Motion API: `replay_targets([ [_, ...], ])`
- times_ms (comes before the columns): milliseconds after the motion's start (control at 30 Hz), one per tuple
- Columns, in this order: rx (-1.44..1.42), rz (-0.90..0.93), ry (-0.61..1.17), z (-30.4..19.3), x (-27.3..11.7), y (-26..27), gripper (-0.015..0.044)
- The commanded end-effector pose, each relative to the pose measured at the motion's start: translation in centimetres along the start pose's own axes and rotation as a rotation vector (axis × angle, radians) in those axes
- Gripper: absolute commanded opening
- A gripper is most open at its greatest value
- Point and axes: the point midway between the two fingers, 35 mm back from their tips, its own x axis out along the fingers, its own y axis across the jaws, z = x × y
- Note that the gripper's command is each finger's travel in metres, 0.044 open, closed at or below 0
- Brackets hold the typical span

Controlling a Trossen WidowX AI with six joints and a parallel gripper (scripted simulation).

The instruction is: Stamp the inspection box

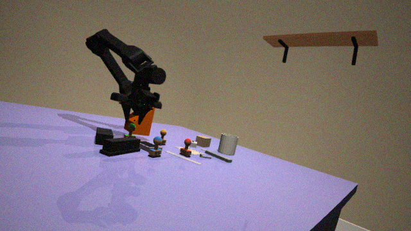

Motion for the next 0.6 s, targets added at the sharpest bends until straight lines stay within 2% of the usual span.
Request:
replay_targets([
  [0,-0.008,-0.004,0.005,-0.1,0.7,0.1,0.0228],
  [567,-0.008,-0.009,0.005,-0.3,3.4,0.0,0.0228],
])
